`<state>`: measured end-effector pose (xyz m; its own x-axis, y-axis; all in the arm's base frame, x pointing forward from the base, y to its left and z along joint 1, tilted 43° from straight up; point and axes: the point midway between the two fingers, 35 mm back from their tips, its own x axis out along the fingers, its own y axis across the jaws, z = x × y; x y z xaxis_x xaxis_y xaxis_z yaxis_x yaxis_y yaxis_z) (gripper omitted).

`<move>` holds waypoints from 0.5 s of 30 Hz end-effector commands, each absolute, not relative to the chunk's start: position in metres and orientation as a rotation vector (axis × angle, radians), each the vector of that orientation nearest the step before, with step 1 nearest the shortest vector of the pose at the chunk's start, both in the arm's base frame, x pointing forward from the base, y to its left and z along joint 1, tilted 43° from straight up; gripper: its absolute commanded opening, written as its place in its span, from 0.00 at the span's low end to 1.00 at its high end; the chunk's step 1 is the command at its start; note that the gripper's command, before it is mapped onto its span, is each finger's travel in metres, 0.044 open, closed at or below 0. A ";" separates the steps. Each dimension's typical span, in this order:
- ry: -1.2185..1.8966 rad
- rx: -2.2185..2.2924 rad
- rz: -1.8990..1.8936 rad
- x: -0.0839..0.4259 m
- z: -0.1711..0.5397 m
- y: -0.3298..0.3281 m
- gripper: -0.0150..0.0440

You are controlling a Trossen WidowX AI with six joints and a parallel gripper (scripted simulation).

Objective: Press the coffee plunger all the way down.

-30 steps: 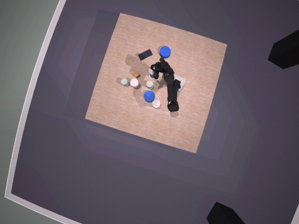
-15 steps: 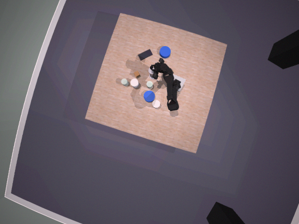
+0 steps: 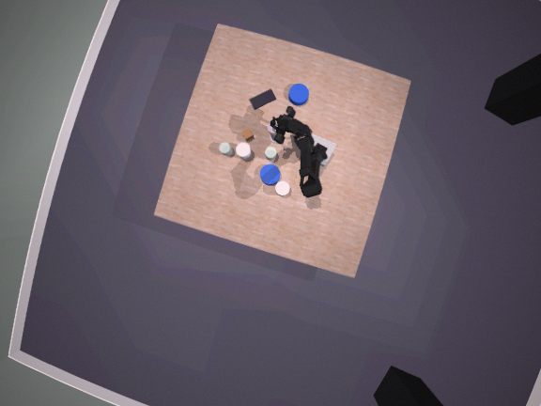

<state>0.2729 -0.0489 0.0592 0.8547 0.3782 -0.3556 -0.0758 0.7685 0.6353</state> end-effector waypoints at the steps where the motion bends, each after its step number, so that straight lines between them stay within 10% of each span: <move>1: 0.540 0.697 0.268 0.268 0.044 -0.035 0.46; 15: 0.539 0.697 0.269 0.277 0.043 -0.037 0.46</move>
